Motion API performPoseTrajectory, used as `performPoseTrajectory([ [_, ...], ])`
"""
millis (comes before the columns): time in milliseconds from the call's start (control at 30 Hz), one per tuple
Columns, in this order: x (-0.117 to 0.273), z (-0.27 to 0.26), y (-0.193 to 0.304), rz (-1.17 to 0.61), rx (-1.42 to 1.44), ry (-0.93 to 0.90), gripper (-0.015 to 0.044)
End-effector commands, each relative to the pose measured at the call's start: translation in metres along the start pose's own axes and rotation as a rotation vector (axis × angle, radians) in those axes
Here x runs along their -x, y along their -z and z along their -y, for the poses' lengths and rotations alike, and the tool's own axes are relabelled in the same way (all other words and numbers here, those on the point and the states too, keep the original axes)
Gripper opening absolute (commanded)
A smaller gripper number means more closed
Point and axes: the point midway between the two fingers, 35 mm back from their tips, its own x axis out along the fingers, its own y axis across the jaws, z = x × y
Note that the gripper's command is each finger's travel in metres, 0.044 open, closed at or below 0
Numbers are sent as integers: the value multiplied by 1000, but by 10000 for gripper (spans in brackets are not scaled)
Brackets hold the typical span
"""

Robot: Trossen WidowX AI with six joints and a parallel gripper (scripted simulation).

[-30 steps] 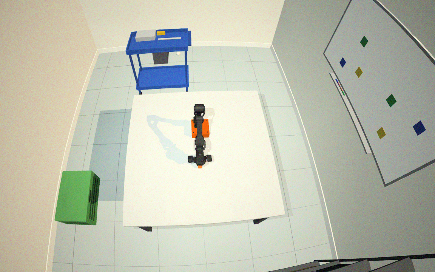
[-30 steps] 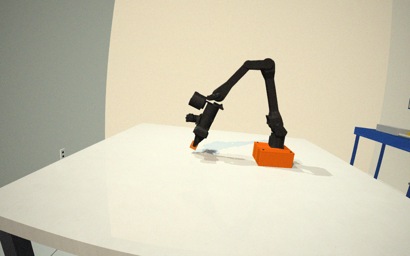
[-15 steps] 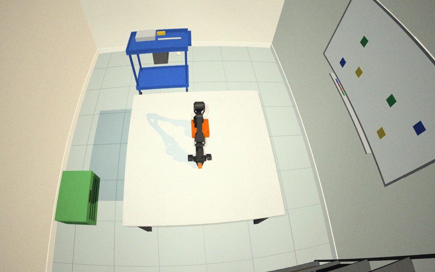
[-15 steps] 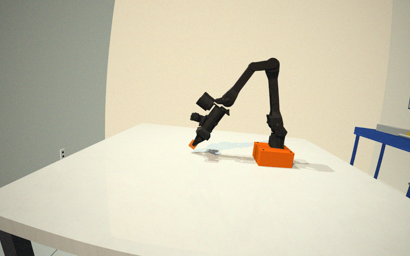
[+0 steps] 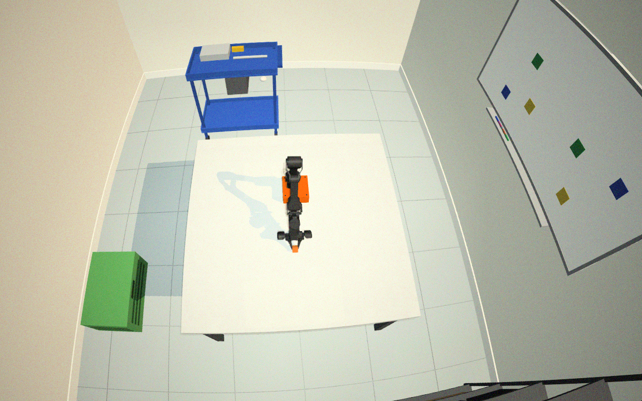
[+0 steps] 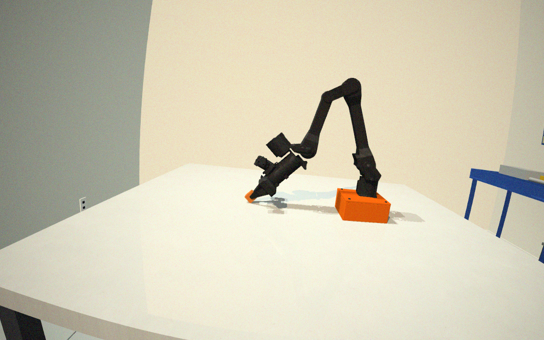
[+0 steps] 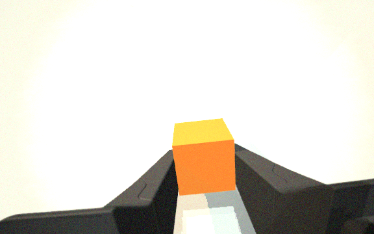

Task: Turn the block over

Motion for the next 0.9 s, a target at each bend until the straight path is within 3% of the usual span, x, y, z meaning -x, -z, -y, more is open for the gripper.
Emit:
performPoseTrajectory([
  [0, -2, -1, 8, 34, -5, -6, 0],
  [567, 9, -1, 18, 268, -5, -6, 0],
  [867, 12, -1, 17, 299, -5, -6, 0],
])
